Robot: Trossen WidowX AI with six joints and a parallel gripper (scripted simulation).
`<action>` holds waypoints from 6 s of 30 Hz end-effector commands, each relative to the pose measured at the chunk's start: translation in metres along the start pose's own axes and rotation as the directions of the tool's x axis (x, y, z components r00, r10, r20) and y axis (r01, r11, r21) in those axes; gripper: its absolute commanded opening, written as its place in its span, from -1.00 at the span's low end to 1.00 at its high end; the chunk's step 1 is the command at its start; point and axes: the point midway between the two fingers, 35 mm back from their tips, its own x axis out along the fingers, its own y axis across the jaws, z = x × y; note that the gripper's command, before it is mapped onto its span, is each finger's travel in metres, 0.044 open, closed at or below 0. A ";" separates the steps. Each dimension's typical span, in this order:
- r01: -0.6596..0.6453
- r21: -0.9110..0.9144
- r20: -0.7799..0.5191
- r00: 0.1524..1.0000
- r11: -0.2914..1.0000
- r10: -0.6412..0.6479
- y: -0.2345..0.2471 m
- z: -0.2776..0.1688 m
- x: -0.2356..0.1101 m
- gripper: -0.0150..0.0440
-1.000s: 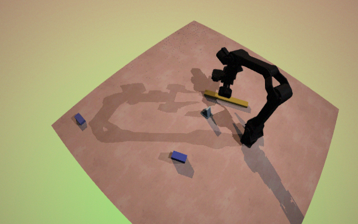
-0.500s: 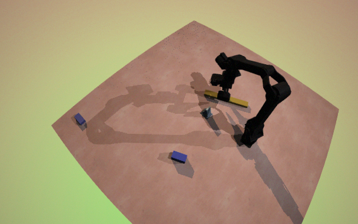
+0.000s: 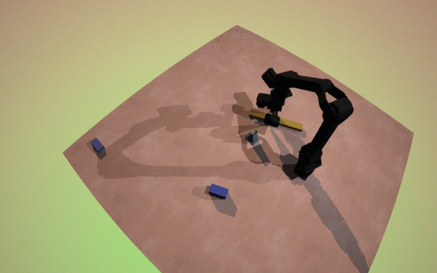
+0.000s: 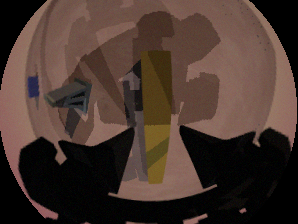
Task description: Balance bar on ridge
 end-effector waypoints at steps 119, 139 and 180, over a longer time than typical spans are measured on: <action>-0.014 0.443 0.001 1.000 0.896 0.015 0.116 0.086 -0.098 -0.49; -0.014 0.445 0.001 1.000 0.896 0.015 0.114 0.085 -0.066 -0.49; -0.013 0.445 0.001 1.000 0.896 0.015 0.114 0.084 -0.060 -0.49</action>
